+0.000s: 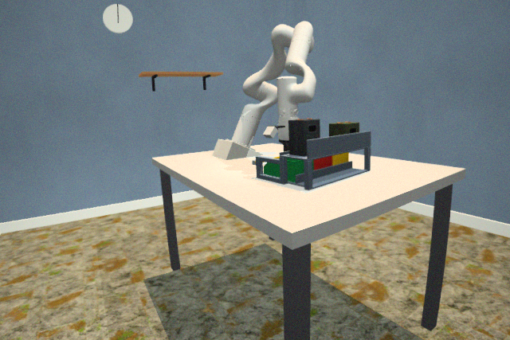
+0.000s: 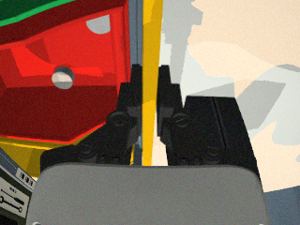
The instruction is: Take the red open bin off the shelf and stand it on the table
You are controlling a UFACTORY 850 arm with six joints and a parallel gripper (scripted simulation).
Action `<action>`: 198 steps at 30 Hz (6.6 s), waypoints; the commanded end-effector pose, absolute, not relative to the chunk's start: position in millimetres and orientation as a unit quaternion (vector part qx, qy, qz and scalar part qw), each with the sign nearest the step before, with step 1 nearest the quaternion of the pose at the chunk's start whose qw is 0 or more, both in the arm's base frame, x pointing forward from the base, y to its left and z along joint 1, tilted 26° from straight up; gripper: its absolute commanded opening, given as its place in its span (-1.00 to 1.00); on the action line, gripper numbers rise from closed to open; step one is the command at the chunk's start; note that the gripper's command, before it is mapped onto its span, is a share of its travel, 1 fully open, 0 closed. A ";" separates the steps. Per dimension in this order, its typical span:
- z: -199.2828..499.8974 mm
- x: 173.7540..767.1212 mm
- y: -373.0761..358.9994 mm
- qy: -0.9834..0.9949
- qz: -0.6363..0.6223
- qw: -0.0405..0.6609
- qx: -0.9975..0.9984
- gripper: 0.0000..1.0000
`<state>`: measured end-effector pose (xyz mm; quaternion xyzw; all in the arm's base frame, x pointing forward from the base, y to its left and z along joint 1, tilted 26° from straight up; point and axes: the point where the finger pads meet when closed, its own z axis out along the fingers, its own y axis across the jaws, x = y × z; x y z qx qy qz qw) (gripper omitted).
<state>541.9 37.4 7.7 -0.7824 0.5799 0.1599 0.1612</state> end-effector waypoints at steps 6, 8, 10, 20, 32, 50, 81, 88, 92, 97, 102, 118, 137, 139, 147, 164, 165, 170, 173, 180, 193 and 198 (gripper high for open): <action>8.3 542.8 37.1 0.580 0.159 0.162 -0.782 -1.00; 8.3 542.8 37.1 0.580 0.159 0.162 -0.782 -1.00; 8.3 542.8 37.1 0.580 0.159 0.162 -0.782 -1.00; 8.3 542.8 37.1 0.580 0.159 0.162 -0.782 -1.00; 8.3 542.8 37.1 0.580 0.159 0.162 -0.782 -1.00; 8.3 542.8 37.1 0.580 0.159 0.162 -0.782 -1.00; 30.7 544.4 26.2 0.580 0.159 0.162 -0.782 -1.00; 70.1 547.1 7.0 0.580 0.159 0.162 -0.782 -1.00; 79.9 547.8 2.2 0.580 0.159 0.162 -0.782 -1.00; 79.9 547.8 2.2 0.580 0.159 0.162 -0.782 -1.00; 85.9 548.0 -0.8 0.580 0.159 0.162 -0.782 -1.00; 111.6 550.1 -13.3 0.580 0.159 0.162 -0.782 -1.00; 101.0 549.4 -8.2 0.580 0.159 0.162 -0.782 -1.00; 99.1 549.3 -7.2 0.580 0.159 0.162 -0.782 -1.00; 98.2 549.2 -6.8 0.580 0.159 0.162 -0.782 -1.00; 95.9 549.0 -5.7 0.580 0.159 0.162 -0.782 -1.00; 95.9 549.0 -5.7 0.580 0.159 0.162 -0.782 -1.00; 94.6 541.9 -9.1 0.580 0.159 0.162 -0.782 -1.00; 90.8 520.6 -19.5 0.580 0.159 0.162 -0.782 -1.00; 89.6 513.5 -22.9 0.580 0.159 0.162 -0.782 -1.00; 83.3 478.2 -40.1 0.580 0.159 0.162 -0.782 -1.00; 83.3 478.2 -40.1 0.580 0.159 0.162 -0.782 -1.00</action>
